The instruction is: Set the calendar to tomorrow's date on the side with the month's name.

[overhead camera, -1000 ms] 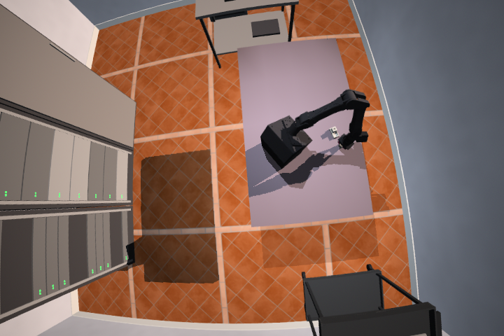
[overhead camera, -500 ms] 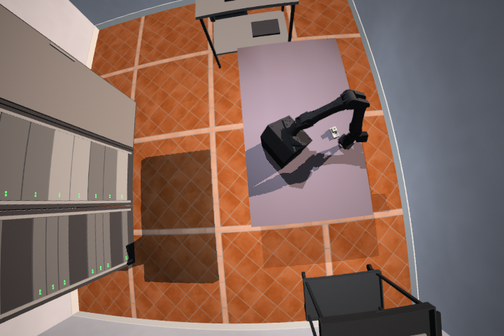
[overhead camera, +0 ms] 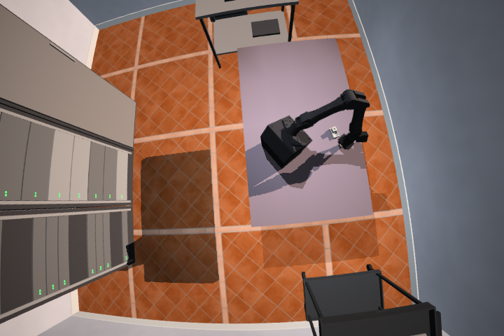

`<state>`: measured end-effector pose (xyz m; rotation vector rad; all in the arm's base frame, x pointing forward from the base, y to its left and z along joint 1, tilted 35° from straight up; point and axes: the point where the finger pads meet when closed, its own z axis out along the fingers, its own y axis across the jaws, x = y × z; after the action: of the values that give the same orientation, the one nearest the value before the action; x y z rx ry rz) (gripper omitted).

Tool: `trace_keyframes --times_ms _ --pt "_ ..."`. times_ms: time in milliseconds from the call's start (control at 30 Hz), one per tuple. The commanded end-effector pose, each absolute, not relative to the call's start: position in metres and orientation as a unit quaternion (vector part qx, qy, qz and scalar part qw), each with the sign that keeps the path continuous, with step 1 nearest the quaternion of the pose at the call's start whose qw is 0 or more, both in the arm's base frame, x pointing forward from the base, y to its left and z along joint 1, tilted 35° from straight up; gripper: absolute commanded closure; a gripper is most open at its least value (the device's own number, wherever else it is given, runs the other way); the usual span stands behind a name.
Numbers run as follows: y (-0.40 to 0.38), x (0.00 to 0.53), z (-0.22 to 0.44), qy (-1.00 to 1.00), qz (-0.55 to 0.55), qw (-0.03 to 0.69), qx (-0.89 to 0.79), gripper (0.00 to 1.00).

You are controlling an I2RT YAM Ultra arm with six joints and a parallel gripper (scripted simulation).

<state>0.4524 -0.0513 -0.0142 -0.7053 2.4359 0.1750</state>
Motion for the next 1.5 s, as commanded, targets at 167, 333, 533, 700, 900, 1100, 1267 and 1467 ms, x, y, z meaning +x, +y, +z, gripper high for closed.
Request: trace_keyframes --times_ms 167,333,533,700,900,1100,1267,1467 --pt "-0.0561 0.4588 -0.015 0.915 0.066 0.299 -0.262 0.73" --pt "-0.054 0.4622 -0.0151 0.913 0.063 0.303 -0.264 0.73" --pt "-0.0493 0.4535 -0.0235 0.918 0.072 0.29 -0.263 0.73" --pt "-0.0526 0.4564 -0.022 0.917 0.068 0.294 -0.261 0.73" --pt "-0.0526 0.4565 -0.022 0.917 0.068 0.294 -0.261 0.73" --pt "-0.0526 0.4565 -0.022 0.917 0.068 0.294 -0.261 0.73" --pt "-0.0526 0.4565 -0.022 0.917 0.068 0.294 -0.261 0.73" --pt "-0.0526 0.4565 -0.022 0.917 0.068 0.294 -0.261 0.73"
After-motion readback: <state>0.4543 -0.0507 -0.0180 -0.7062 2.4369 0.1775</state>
